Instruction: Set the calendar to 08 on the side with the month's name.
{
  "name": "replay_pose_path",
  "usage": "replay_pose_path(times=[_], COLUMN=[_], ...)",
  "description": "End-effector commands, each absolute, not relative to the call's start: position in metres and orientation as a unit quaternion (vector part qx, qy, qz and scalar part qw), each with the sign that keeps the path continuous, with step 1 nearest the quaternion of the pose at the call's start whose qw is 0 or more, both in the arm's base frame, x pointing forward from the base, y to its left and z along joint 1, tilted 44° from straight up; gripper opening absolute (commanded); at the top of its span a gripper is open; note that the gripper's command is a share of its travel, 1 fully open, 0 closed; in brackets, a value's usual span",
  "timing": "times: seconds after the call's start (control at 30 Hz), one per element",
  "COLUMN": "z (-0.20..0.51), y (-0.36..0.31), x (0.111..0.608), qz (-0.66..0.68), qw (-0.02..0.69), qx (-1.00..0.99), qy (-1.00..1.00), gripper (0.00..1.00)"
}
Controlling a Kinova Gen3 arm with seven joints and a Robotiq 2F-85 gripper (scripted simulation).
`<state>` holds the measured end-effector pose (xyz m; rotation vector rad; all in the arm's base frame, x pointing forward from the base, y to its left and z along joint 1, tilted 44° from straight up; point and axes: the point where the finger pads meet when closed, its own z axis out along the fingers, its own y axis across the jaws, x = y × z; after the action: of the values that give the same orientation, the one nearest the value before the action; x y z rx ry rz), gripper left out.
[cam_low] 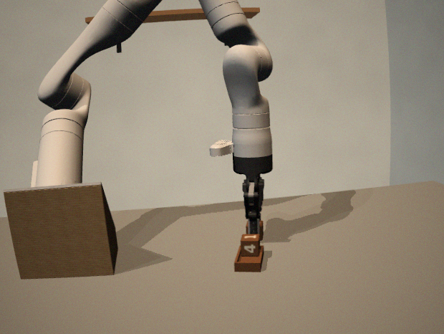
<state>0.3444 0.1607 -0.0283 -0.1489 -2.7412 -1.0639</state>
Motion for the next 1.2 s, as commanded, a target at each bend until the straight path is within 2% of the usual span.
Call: replay_pose_path(times=[0.0, 1.17], z=[-0.0281, -0.0309], y=[0.1601, 0.1627], x=[0.345, 0.3445], qz=[-0.359, -0.359], qw=[0.098, 0.098], qx=[-0.051, -0.051], qy=[-0.927, -0.927], gripper=[0.28, 0.28])
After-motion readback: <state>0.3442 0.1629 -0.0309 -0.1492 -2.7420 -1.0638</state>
